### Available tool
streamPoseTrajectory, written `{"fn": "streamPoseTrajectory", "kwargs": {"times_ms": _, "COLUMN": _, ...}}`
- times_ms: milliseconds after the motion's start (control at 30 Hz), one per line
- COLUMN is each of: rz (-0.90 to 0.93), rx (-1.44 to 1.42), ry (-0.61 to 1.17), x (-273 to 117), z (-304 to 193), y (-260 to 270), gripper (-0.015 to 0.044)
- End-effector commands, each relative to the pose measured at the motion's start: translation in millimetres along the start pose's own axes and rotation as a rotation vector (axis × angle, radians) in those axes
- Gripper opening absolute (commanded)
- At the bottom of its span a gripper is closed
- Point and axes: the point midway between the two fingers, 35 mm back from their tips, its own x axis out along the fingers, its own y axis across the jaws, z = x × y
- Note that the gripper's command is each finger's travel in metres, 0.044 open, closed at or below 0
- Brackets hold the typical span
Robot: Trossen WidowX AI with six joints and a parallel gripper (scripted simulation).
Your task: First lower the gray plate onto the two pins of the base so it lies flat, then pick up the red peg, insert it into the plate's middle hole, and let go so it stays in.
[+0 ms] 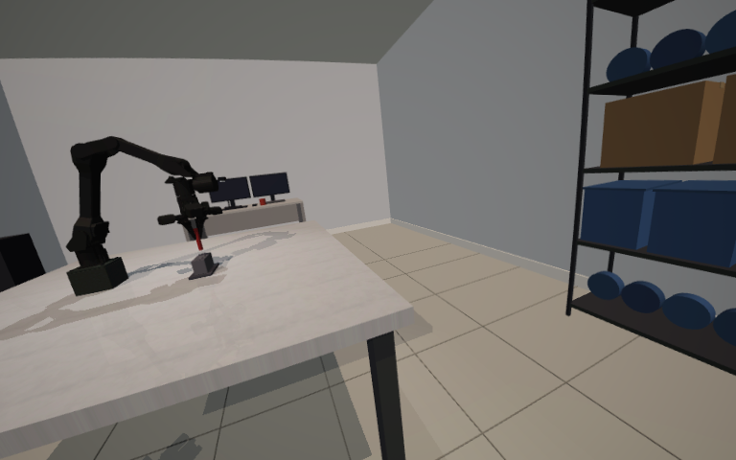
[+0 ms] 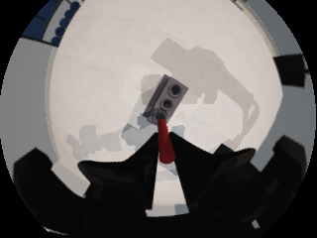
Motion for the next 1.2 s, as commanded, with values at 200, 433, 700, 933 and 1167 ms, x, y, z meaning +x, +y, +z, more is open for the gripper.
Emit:
{"fn": "streamPoseTrajectory", "kwargs": {"times_ms": 200, "rz": -0.007, "rx": -0.003, "ry": 0.003, "x": 3, "z": 27, "y": -10, "gripper": 0.0000}}
{"fn": "streamPoseTrajectory", "kwargs": {"times_ms": 433, "rz": -0.007, "rx": -0.003, "ry": 0.003, "x": 3, "z": 28, "y": -10, "gripper": 0.0000}}
{"fn": "streamPoseTrajectory", "kwargs": {"times_ms": 700, "rz": -0.007, "rx": -0.003, "ry": 0.003, "x": 3, "z": 28, "y": -10, "gripper": 0.0000}}
{"fn": "streamPoseTrajectory", "kwargs": {"times_ms": 933, "rz": -0.008, "rx": -0.003, "ry": 0.003, "x": 3, "z": 28, "y": -12, "gripper": 0.0000}}
{"fn": "streamPoseTrajectory", "kwargs": {"times_ms": 1167, "rz": -0.008, "rx": -0.003, "ry": 0.003, "x": 3, "z": 28, "y": -12, "gripper": 0.0000}}
